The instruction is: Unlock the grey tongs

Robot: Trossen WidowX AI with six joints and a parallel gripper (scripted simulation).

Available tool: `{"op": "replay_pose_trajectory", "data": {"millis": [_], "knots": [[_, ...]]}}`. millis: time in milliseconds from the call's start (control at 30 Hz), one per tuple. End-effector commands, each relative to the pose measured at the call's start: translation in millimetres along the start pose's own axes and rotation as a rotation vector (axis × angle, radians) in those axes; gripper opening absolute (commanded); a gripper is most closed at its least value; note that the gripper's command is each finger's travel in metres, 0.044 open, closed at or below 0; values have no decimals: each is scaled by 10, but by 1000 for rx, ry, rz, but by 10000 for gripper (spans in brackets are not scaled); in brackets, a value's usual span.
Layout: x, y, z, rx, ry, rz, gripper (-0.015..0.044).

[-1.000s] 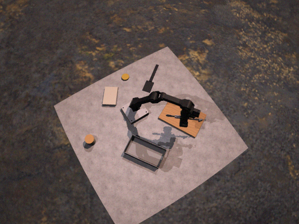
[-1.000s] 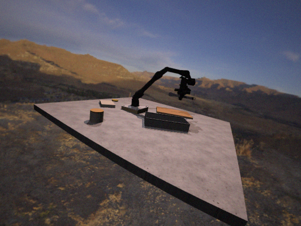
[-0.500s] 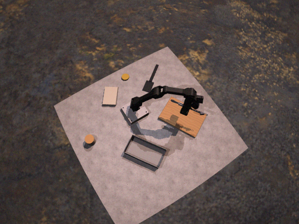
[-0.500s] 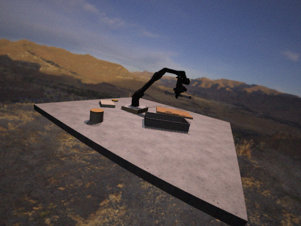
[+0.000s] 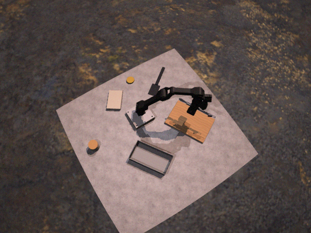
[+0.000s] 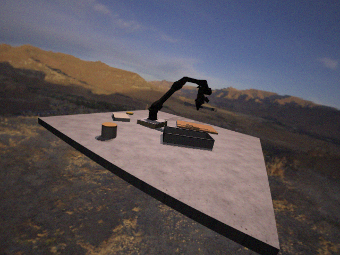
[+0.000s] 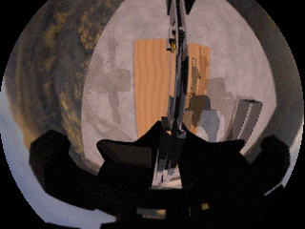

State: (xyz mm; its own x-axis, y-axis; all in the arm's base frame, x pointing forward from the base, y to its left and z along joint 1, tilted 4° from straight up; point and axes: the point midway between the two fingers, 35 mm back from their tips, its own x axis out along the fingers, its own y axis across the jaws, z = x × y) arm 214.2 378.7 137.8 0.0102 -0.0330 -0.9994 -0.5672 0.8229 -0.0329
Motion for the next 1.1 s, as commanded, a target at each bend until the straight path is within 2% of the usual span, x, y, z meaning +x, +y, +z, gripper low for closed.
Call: {"op": "replay_pose_trajectory", "data": {"millis": [0,1067], "knots": [[-4,17,15,4,-17,0,-150],[65,238,254,-86,-484,-17,-150]]}}
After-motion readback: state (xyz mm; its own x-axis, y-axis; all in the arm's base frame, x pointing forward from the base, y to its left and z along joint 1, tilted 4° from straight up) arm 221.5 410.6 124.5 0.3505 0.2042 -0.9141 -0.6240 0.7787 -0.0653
